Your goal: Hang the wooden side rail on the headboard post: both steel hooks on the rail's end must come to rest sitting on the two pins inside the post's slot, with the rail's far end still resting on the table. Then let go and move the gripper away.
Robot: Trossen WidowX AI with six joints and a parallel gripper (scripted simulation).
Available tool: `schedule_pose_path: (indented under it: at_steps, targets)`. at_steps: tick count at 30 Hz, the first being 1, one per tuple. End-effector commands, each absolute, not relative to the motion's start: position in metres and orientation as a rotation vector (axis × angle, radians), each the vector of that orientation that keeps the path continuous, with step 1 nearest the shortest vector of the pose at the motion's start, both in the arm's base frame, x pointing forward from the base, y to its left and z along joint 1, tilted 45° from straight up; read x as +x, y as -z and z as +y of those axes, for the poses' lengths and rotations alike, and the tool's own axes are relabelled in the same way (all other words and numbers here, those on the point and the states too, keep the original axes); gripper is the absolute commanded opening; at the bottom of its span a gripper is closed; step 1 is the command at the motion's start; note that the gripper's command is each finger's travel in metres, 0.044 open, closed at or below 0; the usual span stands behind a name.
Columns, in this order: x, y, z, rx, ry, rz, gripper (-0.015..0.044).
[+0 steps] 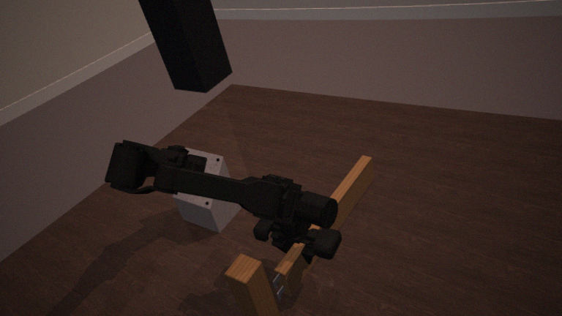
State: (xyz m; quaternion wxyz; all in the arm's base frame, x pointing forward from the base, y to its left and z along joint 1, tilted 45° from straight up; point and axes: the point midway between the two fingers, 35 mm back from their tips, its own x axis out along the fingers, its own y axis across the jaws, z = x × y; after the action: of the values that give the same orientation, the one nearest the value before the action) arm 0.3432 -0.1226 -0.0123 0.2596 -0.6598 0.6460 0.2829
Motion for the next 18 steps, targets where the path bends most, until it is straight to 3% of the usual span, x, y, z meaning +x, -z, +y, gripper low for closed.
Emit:
schedule_pose_path:
  at_steps: [1, 18]
  targets:
    - [0.3438, 0.0117, -0.1223, -1.814, -0.817, 1.751, 0.0]
    - [0.3439, 0.0097, -0.1203, -1.814, -0.817, 1.751, 0.0]
